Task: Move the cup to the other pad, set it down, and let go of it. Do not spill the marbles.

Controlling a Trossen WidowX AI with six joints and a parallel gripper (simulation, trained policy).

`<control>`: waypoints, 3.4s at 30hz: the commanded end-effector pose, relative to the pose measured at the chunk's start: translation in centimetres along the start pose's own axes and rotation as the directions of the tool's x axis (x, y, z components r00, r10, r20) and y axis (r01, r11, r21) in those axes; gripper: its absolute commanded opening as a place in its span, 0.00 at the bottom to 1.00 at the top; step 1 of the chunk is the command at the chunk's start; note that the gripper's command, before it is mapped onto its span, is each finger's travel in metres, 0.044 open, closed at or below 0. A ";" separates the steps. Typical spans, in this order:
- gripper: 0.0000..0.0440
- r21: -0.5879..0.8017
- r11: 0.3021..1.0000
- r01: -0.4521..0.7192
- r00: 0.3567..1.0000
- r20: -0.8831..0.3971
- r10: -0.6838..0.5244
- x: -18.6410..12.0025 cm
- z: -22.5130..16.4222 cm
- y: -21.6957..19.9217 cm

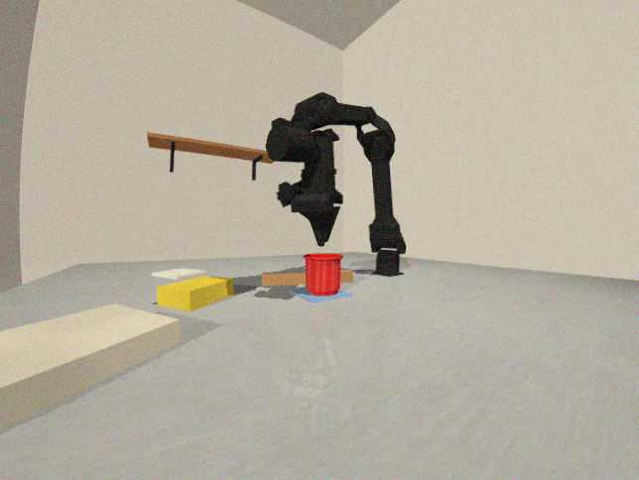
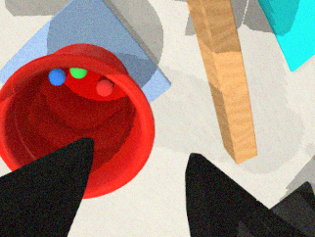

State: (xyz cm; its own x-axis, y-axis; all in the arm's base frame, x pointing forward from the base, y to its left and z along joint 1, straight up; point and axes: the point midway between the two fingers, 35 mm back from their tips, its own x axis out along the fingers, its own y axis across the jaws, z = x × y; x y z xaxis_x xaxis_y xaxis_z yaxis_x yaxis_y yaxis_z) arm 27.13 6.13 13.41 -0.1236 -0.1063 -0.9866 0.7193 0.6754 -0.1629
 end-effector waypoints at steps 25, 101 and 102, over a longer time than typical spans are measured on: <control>0.03 -0.109 0.991 0.083 0.996 -0.018 -0.086 8.0 -0.2 0.0; 0.00 0.391 0.898 -0.204 0.976 0.158 0.153 1.3 8.2 -11.1; 0.00 0.396 0.895 -0.205 0.975 0.160 0.152 1.4 8.3 -11.3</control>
State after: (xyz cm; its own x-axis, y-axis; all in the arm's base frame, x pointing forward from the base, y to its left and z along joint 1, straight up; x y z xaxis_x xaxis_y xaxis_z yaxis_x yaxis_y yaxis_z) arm 24.82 -7.23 14.00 0.0923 -0.1086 -0.9898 0.9359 0.3489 0.0490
